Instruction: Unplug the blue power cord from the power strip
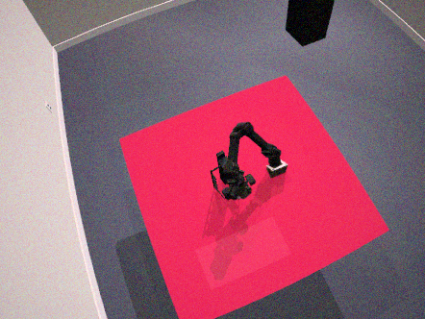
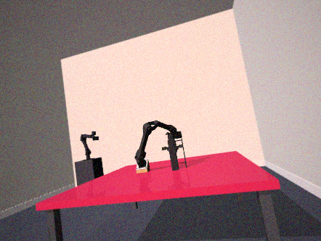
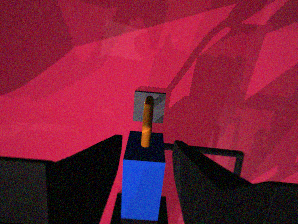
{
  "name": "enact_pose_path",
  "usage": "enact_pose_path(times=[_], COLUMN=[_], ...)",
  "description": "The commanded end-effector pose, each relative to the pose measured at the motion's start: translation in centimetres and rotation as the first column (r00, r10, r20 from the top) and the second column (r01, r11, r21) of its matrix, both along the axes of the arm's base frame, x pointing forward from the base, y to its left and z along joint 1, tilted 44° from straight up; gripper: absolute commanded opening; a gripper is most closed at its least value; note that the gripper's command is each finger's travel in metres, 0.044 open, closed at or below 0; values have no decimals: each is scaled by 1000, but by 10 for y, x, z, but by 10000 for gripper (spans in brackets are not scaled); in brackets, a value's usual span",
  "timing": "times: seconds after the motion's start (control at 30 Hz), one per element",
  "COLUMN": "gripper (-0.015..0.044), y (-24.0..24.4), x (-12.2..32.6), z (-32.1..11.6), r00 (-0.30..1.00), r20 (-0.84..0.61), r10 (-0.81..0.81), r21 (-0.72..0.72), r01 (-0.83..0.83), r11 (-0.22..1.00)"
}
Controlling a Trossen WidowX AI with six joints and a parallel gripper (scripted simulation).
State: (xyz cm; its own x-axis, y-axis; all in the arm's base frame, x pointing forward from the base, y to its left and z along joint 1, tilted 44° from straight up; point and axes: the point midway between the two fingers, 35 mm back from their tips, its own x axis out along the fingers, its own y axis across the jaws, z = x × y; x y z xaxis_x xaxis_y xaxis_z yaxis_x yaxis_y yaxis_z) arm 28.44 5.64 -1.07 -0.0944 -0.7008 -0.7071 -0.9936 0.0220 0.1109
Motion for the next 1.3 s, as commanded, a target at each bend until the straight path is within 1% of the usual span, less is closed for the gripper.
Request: enact_pose_path(times=[0.0, 0.37, 0.9, 1.27], gripper=[160, 160, 160, 160], y=[-1, 6, -10, -16], x=[-1, 0, 2, 1], z=[1, 8, 23, 16], r00=[1000, 999, 999, 999], r20=[-5, -5, -5, -5], r10=[5, 33, 33, 33], r21=[-6, 25, 24, 24], r01=[-5, -32, -32, -32], r11=[1000, 999, 999, 999])
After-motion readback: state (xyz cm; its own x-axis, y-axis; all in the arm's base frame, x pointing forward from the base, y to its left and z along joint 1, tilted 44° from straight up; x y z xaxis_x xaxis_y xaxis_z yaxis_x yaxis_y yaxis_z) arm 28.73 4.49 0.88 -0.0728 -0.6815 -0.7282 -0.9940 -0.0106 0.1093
